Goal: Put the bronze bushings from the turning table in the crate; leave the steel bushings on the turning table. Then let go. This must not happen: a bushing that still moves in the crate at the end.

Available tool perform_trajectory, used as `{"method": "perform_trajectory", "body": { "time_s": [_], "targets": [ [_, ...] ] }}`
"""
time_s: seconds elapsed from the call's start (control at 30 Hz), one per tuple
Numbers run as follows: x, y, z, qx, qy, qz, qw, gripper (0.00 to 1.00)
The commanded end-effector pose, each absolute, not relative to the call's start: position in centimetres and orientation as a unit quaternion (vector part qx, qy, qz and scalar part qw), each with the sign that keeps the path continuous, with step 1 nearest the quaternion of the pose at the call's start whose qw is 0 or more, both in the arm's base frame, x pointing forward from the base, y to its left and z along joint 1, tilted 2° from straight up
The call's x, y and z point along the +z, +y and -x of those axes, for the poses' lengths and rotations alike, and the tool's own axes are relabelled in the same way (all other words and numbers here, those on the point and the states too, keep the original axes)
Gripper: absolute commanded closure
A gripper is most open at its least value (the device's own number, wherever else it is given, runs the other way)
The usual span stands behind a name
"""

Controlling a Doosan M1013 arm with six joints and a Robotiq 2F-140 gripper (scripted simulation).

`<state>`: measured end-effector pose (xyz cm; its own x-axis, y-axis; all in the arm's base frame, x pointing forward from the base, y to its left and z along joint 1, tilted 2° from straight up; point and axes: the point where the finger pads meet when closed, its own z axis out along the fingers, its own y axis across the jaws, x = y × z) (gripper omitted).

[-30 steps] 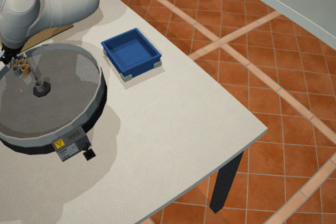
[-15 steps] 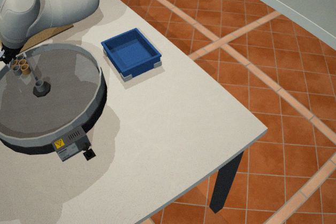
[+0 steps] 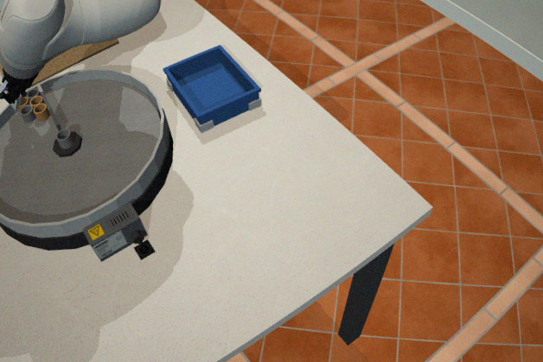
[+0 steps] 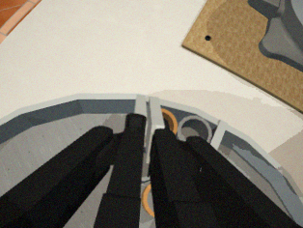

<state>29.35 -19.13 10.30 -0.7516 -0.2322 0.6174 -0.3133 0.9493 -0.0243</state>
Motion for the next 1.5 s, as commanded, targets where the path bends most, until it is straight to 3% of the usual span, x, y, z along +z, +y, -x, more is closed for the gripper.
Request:
{"method": "perform_trajectory", "body": {
  "time_s": [0.0, 1.47],
  "targets": [
    [10.3, -19.1, -29.3, 0.062, -0.934, -0.146, 0.321, 1.0],
    [10.4, -26.1, -32.4, 0.062, -0.934, -0.146, 0.321, 1.0]
  ]
}}
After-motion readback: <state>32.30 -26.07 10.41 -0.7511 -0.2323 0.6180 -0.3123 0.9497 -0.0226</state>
